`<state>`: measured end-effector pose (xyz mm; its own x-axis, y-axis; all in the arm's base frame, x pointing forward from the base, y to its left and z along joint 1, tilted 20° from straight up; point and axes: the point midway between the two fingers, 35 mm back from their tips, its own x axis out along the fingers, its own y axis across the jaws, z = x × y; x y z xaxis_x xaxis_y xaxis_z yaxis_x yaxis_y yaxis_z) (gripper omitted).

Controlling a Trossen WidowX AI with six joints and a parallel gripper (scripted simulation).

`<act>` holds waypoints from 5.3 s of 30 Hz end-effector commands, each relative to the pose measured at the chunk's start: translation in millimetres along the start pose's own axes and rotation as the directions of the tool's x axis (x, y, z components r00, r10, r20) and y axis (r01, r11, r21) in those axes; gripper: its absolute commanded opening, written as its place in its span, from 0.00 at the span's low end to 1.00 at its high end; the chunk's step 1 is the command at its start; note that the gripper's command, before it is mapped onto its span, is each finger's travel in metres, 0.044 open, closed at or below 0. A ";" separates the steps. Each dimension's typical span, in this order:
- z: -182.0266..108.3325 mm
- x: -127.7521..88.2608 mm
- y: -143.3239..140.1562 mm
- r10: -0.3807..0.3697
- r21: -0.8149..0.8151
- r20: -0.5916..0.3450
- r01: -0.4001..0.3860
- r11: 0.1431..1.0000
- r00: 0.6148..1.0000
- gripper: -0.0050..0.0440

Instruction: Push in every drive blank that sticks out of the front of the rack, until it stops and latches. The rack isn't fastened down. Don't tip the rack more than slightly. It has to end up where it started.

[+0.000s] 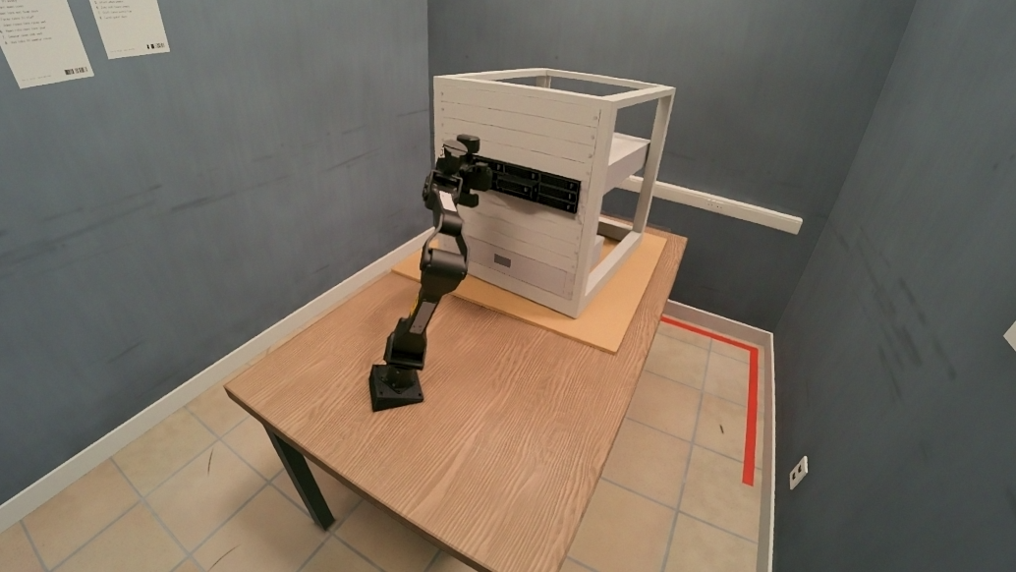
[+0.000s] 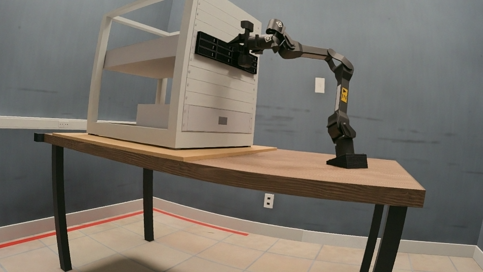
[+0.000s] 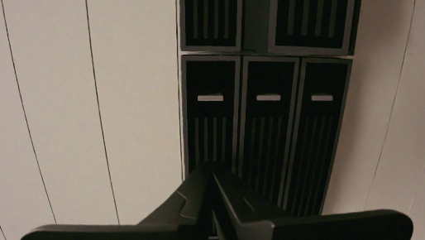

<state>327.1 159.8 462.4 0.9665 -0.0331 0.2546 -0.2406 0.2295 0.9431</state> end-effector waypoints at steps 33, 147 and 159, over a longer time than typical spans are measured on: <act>3.5 7.0 8.6 0.015 0.015 0.003 -0.015 1.000 1.000 0.00; 2.2 -24.9 -21.0 0.015 0.015 0.003 -0.015 1.000 1.000 0.00; 2.3 -22.0 -20.8 0.015 0.015 0.003 -0.015 1.000 1.000 0.00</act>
<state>309.9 154.5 428.6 0.9662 -0.0329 0.2557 -0.2417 0.2292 0.9429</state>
